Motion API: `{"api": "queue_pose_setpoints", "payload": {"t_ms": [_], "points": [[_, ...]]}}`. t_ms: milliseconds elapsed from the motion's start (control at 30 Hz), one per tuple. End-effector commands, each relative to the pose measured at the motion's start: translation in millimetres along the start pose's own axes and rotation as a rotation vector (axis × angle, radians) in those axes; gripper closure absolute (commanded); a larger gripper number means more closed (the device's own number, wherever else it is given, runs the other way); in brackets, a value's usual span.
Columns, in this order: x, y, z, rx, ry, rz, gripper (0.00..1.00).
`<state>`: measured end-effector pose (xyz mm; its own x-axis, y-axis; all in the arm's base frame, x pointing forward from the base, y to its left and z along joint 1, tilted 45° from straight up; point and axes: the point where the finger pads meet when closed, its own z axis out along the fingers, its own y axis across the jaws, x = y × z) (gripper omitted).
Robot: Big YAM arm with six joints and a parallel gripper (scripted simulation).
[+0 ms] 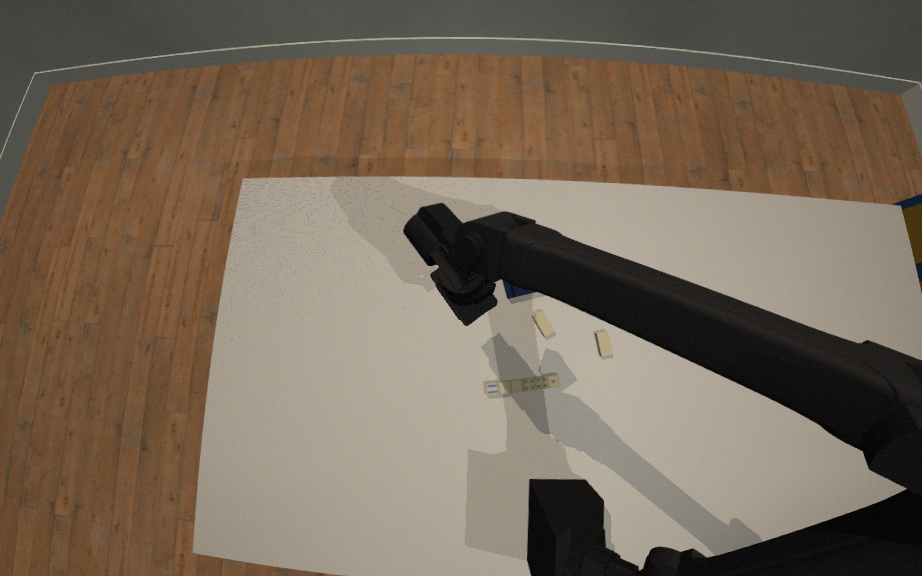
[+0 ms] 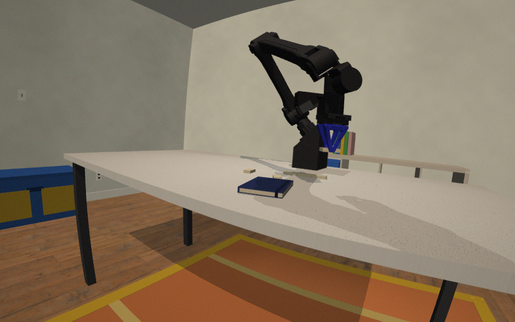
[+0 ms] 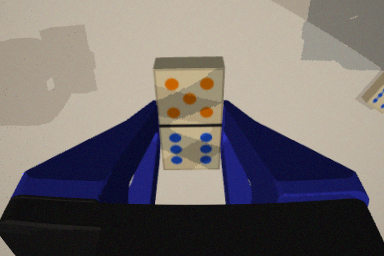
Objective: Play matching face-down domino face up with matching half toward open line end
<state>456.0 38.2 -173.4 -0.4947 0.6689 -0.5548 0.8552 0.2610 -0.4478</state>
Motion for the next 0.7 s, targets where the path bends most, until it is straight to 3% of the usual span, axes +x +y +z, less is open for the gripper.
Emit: {"api": "queue_pose_setpoints", "payload": {"t_ms": [0,233,267,567,667], "points": [[-9,33,-52,-0.086,-0.018,0.046,0.79],[-9,33,-52,-0.086,-0.018,0.046,0.79],[-6,18,-26,-0.043,-0.008,0.025,0.79],[-8,34,-55,-0.09,-0.018,0.045,0.79],[-8,34,-55,-0.09,-0.018,0.045,0.79]]}}
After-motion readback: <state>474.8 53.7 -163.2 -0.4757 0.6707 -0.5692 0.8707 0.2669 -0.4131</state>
